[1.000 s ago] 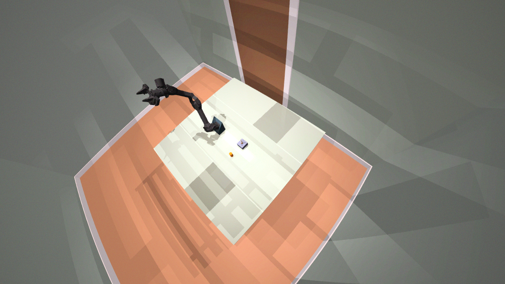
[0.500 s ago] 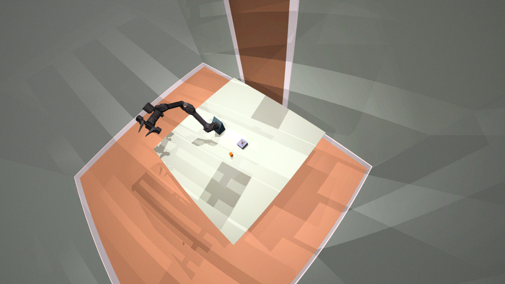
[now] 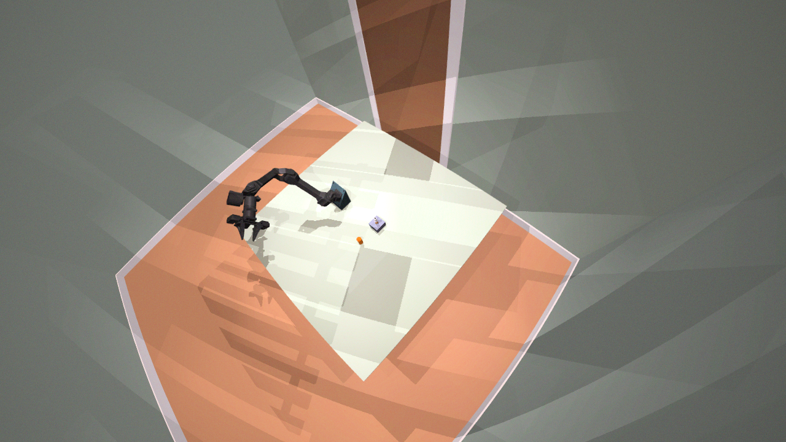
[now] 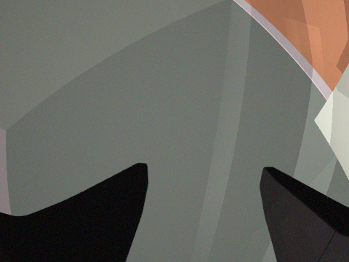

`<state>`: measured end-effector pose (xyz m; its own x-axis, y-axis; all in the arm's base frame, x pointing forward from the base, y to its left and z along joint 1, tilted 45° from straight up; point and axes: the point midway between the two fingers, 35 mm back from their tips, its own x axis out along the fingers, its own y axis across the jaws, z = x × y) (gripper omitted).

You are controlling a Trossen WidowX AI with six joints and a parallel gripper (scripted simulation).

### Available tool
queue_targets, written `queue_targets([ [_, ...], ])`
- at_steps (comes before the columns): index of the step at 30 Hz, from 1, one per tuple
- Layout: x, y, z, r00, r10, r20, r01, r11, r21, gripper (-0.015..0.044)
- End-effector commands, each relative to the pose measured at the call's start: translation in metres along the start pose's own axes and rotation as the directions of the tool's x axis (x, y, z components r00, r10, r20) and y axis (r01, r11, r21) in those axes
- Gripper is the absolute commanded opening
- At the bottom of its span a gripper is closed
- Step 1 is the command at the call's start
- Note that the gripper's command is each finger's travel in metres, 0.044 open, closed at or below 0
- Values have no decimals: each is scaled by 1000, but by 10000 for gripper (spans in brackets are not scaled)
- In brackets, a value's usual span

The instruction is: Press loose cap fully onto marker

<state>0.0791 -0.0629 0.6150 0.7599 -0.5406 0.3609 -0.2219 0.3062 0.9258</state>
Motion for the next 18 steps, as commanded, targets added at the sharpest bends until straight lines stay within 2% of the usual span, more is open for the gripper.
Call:
queue_targets([
  [1,41,-50,-17,984,-175,-41,167,975,-145,243],
  [6,78,-117,-47,917,-390,-88,327,859,-395,243],
  [10,98,-176,-78,823,-557,-110,375,678,-632,243],
  [14,107,-236,-112,700,-706,-108,309,436,-845,243],
  [18,102,-294,-145,562,-824,-79,120,176,-977,243],
])
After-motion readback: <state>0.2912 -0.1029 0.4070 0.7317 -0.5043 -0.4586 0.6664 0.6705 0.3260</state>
